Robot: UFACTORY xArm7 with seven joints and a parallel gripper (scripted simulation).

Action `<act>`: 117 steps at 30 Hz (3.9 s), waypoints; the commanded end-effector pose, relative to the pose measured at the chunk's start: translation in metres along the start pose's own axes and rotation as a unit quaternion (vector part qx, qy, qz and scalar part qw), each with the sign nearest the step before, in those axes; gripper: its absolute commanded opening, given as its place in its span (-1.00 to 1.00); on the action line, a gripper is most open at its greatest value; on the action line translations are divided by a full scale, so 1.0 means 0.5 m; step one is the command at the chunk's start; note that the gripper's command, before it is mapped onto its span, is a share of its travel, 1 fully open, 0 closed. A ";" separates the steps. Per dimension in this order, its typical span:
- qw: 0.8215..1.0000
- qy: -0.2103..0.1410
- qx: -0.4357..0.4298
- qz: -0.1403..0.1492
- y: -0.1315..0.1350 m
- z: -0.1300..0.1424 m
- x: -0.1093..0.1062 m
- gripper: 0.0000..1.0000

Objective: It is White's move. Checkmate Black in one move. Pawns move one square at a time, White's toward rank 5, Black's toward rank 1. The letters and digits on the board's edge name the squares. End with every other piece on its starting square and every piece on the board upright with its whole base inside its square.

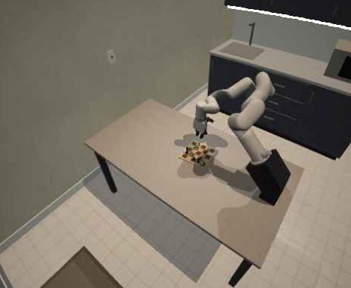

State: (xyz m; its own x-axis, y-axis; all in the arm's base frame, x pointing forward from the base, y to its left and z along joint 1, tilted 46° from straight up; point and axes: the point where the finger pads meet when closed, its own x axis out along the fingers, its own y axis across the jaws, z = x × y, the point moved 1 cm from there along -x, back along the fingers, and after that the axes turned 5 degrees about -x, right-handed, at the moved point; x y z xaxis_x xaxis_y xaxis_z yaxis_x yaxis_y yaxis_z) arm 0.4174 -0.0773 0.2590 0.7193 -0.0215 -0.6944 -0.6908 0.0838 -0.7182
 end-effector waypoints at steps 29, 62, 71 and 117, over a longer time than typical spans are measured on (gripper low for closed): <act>1.000 -0.005 -0.011 0.003 -0.001 0.000 0.000 -0.25; 1.000 -0.005 -0.012 0.003 -0.001 -0.001 0.068 -0.25; 1.000 -0.005 -0.012 0.003 -0.001 -0.001 0.087 -0.25; 1.000 -0.005 -0.012 0.003 -0.001 -0.001 0.102 -0.25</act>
State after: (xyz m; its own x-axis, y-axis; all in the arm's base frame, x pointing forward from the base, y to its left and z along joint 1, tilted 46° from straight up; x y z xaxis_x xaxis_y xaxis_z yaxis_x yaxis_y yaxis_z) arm 0.4544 -0.0788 0.2227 0.7138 -0.0095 -0.7003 -0.6986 0.0613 -0.7129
